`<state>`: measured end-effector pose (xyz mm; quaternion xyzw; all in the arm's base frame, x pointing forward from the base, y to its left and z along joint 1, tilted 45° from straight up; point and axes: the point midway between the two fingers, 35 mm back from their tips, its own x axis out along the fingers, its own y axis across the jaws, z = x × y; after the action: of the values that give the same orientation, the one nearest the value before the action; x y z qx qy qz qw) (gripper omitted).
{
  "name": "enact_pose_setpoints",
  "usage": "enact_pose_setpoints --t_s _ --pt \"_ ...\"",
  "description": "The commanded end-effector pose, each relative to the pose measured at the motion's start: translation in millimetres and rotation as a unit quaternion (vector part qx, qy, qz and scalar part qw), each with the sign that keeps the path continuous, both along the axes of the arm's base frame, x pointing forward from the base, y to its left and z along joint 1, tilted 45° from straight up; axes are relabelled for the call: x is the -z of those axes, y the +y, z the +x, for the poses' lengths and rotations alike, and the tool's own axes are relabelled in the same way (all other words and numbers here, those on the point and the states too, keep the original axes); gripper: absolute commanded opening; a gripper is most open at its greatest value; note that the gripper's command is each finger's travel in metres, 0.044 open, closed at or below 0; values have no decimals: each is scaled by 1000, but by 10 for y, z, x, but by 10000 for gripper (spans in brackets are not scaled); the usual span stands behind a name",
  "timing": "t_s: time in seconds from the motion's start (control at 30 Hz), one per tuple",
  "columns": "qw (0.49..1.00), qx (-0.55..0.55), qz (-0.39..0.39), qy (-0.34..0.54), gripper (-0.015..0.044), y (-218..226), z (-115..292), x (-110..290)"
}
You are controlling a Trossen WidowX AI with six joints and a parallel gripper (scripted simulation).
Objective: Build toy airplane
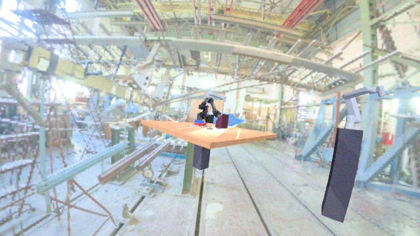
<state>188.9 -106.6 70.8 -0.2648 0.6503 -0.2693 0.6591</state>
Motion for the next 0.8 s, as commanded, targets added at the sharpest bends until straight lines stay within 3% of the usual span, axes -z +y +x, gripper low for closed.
enact_pose_setpoints --t_s 0.0,0.23,0.77 --pt "1000 0 2 -1 260 63 17 -52" --pt "1000 -1 0 3 260 636 0 -627" --pt "1000 -1 -1 3 260 663 23 -631"
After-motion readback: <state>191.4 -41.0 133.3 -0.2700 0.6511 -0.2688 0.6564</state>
